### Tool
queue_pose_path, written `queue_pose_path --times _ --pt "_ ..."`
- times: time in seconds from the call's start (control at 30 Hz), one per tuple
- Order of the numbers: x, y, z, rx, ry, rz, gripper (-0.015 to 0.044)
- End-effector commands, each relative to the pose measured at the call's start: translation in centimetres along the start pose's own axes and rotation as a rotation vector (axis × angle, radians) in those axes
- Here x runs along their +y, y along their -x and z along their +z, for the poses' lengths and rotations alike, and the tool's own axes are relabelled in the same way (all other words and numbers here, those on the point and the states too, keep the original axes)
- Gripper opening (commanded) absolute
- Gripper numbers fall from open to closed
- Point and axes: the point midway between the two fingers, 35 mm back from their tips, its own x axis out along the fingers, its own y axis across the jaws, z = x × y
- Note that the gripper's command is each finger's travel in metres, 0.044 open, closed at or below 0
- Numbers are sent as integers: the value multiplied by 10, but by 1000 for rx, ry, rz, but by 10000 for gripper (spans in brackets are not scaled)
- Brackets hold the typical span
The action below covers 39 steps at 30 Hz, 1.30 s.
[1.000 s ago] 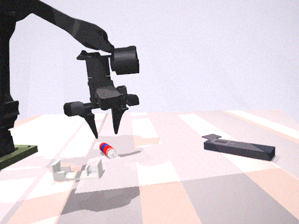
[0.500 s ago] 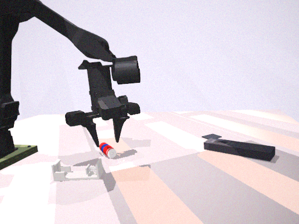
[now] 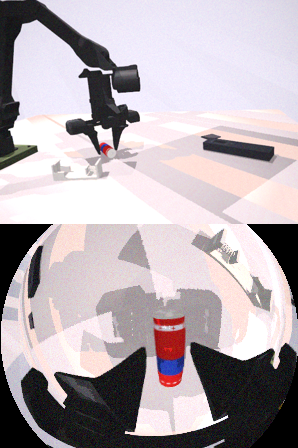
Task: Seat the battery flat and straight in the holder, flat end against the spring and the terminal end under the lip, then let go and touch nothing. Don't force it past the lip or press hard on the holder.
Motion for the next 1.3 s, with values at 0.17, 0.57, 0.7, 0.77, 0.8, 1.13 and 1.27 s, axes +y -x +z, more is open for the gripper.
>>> queue_pose_path --times 0.17,0.57,0.7,0.77,0.8,1.13,1.27 --pt "-1 -3 0 2 -5 -5 91" --pt "0 47 0 2 -5 -5 87" --pt "-1 47 1 2 -15 -5 87" --pt "-4 48 5 1 -96 -4 87" --pt "-6 49 8 0 -158 -4 87" --pt "-32 57 36 -4 -774 -6 87" --pt "-44 60 46 -5 -1021 -7 87"
